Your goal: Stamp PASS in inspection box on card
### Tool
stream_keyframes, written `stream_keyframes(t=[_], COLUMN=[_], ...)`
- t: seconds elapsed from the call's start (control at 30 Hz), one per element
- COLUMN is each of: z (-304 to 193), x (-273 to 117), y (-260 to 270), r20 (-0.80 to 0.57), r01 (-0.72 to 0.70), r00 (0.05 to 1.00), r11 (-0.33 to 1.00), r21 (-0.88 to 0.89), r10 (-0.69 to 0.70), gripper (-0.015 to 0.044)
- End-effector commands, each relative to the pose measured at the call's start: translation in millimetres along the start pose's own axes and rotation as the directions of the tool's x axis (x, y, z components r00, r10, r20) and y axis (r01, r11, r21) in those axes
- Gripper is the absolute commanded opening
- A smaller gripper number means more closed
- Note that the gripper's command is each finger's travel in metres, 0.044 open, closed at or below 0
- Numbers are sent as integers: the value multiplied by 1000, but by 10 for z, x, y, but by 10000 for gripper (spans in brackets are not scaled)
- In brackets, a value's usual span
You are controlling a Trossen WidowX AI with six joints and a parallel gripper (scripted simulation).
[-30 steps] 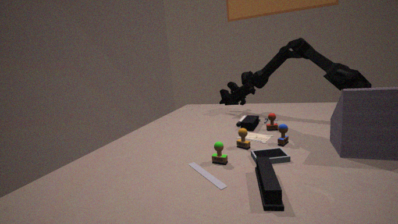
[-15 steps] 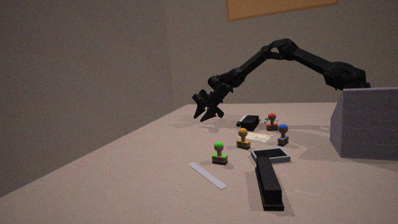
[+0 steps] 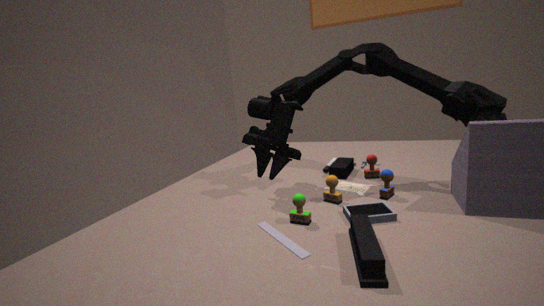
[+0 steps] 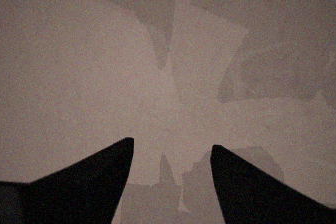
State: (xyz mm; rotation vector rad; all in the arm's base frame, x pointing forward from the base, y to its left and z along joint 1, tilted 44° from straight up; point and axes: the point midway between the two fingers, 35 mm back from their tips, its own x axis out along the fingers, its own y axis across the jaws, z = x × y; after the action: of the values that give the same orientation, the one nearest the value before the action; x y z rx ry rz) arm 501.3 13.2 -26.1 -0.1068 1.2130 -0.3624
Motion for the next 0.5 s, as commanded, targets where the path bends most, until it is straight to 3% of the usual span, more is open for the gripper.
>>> stream_keyframes(t=[0.0,0.13,0.3,0.47], z=[-418,-979,-1571,-1669], x=[-27,-104,-241,-237], y=[332,729,1015,1108], r20=[-82,-136,-106,-95], r01=[79,190,340,359], r00=[993,966,911,902], r11=[994,961,871,855], r21=[-72,-201,-355,-374], r10=[-85,-219,-399,-421], gripper=[214,214,214,214])
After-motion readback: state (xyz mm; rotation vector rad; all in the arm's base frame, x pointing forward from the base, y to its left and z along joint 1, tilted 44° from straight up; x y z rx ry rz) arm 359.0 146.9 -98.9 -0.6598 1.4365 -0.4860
